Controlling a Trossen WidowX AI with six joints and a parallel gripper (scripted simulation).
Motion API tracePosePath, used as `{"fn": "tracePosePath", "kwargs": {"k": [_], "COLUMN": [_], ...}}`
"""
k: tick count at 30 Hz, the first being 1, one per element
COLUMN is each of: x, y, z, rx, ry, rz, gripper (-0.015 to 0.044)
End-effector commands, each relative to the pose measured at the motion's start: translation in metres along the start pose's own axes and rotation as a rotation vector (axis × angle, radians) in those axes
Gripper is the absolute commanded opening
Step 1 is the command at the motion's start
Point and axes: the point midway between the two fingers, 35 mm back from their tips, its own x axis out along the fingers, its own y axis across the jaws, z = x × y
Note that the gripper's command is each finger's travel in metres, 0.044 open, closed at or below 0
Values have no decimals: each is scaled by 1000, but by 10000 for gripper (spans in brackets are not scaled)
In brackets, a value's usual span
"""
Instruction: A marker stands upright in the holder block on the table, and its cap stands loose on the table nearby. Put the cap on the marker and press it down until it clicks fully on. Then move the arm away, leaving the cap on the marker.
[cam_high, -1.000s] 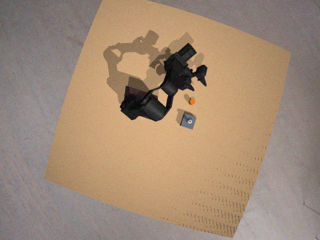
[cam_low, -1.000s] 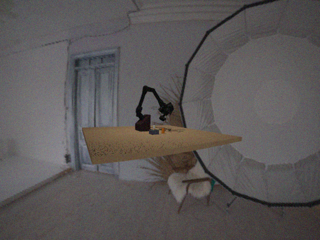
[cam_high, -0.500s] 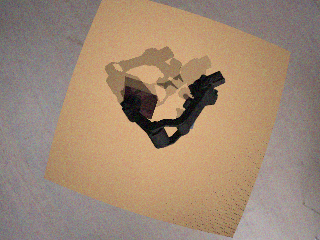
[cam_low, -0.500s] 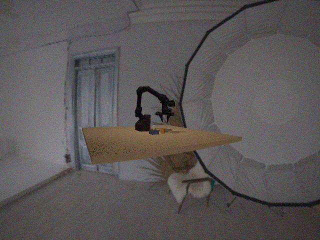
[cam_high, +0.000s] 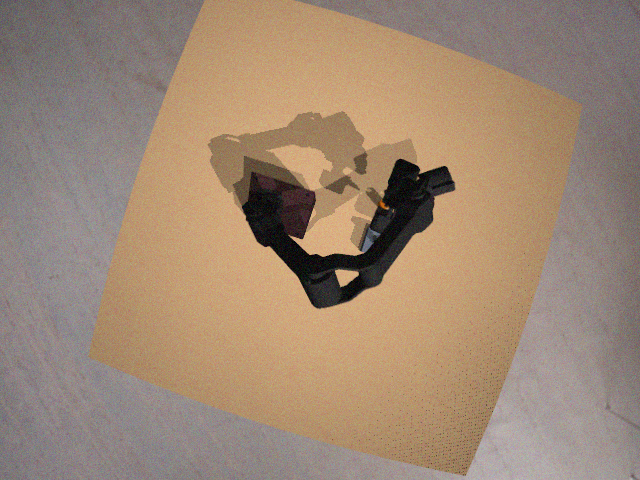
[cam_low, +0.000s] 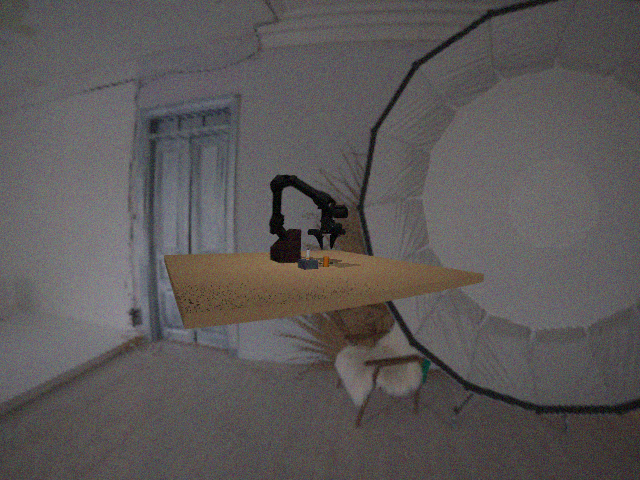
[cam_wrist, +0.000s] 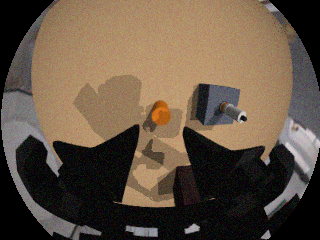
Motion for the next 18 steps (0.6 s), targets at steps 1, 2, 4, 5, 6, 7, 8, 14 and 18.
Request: {"fn": "tracePosePath", "kwargs": {"k": [1,2,4,5,6,7,8,14,18], "x": [9,11,22,24,24,24,24,33,40], "y": [-2,-2,-1,-1,-1,-1,-1,0,-1], "z": [-3,-2,-1,-1,-1,-1,0,0,0], "rx": [-7,-7,-7,-7,-7,-7,-7,-7,-7], "ry": [7,7,7,7,7,7,7,7,7], "rz": [-11,-11,-11,-12,-12,-12,-12,-11,-11], "gripper": [247,247,247,247,247,247,247,247,247]}}
